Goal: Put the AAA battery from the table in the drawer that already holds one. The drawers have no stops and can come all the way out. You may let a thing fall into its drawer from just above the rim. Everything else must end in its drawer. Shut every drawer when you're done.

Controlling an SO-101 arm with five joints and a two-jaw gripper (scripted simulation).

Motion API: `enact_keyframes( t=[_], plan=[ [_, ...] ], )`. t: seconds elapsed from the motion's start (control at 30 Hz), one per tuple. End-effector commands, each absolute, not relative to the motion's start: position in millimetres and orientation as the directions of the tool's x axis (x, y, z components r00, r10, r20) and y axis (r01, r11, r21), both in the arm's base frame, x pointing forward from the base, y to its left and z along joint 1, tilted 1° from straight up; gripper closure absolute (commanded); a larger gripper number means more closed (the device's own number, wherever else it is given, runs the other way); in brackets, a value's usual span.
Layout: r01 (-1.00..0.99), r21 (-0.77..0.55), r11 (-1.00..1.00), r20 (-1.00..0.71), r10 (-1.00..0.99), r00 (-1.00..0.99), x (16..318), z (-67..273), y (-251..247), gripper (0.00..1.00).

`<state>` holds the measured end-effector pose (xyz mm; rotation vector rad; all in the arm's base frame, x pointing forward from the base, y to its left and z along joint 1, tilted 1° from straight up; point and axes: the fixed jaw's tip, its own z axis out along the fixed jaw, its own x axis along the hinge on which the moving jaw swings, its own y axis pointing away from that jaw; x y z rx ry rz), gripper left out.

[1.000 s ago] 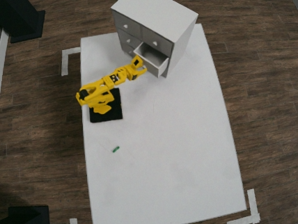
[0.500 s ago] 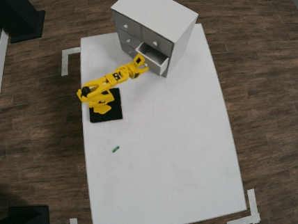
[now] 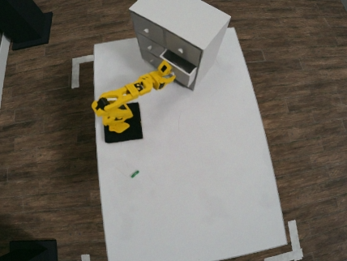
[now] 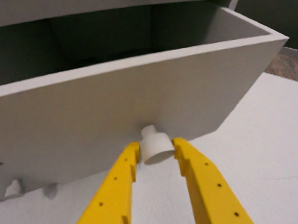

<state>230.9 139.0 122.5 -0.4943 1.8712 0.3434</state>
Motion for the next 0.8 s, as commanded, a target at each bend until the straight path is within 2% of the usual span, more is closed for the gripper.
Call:
enact_keyframes(
  t=[0.0, 0.77],
  plan=[
    [-0.49, -0.008, 0.872, -0.941, -0.172, -0.292, 234, 123, 140, 1.0],
    [-0.509, -0.008, 0.861, -0.941, -0.179, -0.288, 248, 123, 155, 1.0]
  ],
)
